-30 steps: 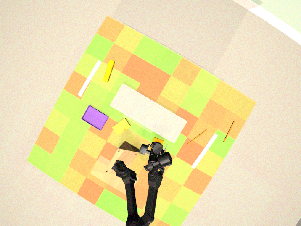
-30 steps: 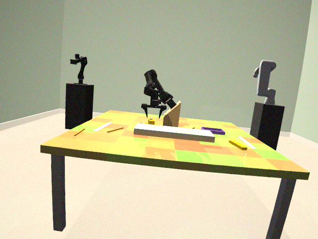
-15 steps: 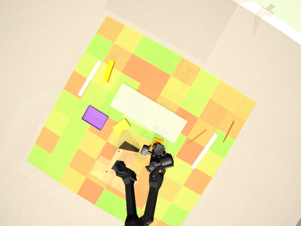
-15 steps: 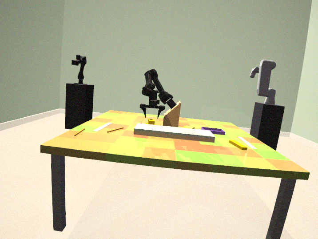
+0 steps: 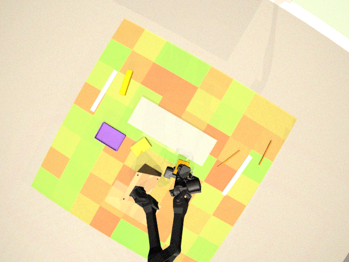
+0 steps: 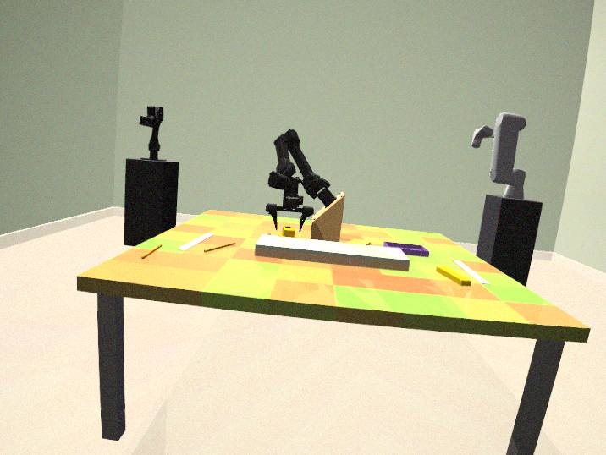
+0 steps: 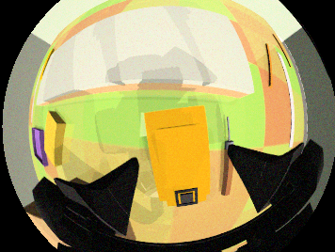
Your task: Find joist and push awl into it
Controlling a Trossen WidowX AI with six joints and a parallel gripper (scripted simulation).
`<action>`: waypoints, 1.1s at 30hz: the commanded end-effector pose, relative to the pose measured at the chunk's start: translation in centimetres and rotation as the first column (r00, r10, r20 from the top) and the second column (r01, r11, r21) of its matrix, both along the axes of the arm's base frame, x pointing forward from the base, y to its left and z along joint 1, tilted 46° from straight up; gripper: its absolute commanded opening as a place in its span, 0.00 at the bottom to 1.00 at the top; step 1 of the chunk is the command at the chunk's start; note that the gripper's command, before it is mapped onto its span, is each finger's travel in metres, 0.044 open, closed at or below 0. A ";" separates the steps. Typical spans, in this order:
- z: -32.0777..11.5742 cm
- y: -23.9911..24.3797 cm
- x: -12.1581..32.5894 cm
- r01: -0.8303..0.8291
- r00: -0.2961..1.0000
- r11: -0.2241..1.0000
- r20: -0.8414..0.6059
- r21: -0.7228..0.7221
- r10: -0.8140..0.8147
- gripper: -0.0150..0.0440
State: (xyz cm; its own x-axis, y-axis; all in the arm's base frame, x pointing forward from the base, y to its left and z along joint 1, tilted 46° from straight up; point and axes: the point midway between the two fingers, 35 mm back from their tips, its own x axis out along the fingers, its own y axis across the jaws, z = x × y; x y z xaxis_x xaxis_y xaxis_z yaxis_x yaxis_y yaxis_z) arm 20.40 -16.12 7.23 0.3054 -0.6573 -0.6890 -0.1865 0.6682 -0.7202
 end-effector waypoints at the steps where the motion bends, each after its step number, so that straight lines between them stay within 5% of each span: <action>1: -0.6 -0.3 -0.1 -0.006 1.000 1.000 -0.007 0.004 0.006 1.00; 13: -1.8 -1.6 -0.2 -0.007 1.000 1.000 -0.007 0.000 0.007 1.00; 16: -1.8 -1.6 -0.2 -0.007 1.000 1.000 -0.007 0.000 0.007 0.87; 33: -1.8 -1.6 -0.2 -0.007 1.000 1.000 -0.007 0.000 0.007 0.67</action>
State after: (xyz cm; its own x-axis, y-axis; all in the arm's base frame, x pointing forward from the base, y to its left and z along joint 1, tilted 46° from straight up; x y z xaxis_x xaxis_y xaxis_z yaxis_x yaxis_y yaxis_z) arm 20.15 -17.76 5.52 0.3020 -0.6585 -0.6893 -0.1911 0.6666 -0.7205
